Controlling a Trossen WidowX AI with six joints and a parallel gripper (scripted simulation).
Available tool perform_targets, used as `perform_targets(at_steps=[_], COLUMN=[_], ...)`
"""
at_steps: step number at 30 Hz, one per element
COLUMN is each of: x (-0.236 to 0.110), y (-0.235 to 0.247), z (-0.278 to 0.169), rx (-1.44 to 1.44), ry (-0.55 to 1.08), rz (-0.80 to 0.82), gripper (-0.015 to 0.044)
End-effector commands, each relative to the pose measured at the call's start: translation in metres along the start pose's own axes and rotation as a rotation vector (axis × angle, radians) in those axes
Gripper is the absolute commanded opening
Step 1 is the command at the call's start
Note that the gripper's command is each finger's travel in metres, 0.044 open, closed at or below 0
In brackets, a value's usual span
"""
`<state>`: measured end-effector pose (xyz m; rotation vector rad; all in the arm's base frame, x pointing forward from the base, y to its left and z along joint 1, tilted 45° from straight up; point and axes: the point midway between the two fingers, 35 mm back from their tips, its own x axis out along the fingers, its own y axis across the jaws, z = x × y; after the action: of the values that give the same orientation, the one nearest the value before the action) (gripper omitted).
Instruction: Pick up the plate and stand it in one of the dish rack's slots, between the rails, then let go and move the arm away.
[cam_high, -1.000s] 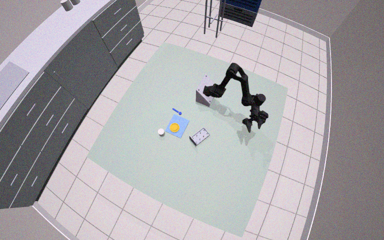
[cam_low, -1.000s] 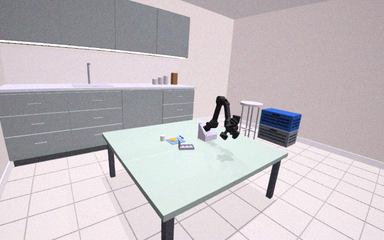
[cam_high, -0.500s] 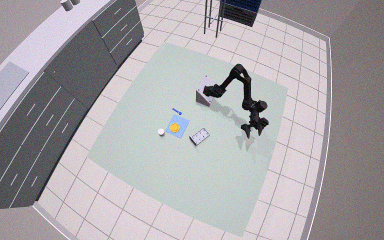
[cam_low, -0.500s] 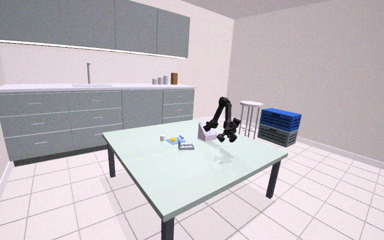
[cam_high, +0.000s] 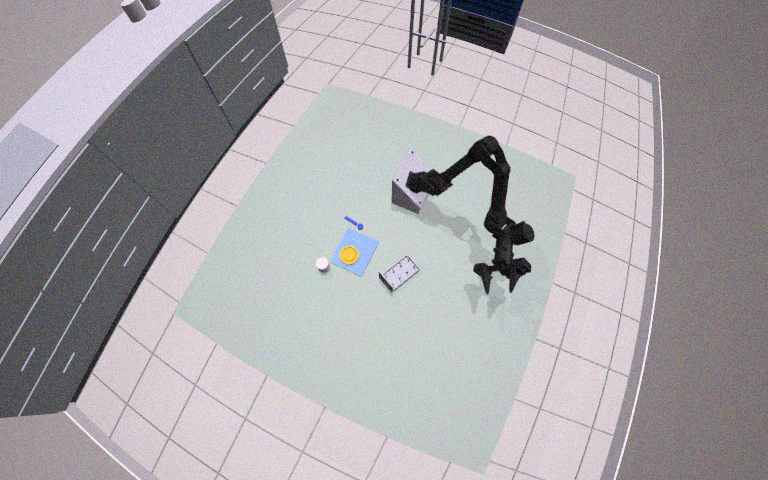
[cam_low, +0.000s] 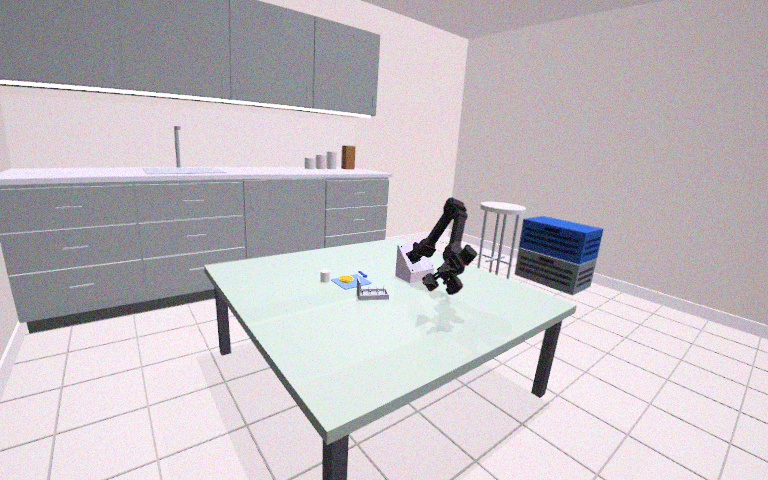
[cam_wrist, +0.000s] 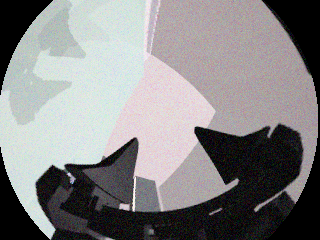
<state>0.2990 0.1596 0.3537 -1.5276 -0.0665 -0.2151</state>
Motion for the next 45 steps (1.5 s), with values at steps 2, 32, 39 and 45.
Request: perform_targets(at_steps=[2, 32, 39, 45], x=[0.018, 0.101, 0.117, 0.126], y=[0.011, 0.098, 0.129, 0.152], z=[0.001, -0.058, -0.081, -0.102], rx=[-0.036, -0.155, -0.150, -0.141], ry=[-0.005, 0.088, 0.109, 0.127], rz=[0.037, 0.306, 0.428, 0.528], gripper=[0.0400, 0.0400, 0.0400, 0.0400])
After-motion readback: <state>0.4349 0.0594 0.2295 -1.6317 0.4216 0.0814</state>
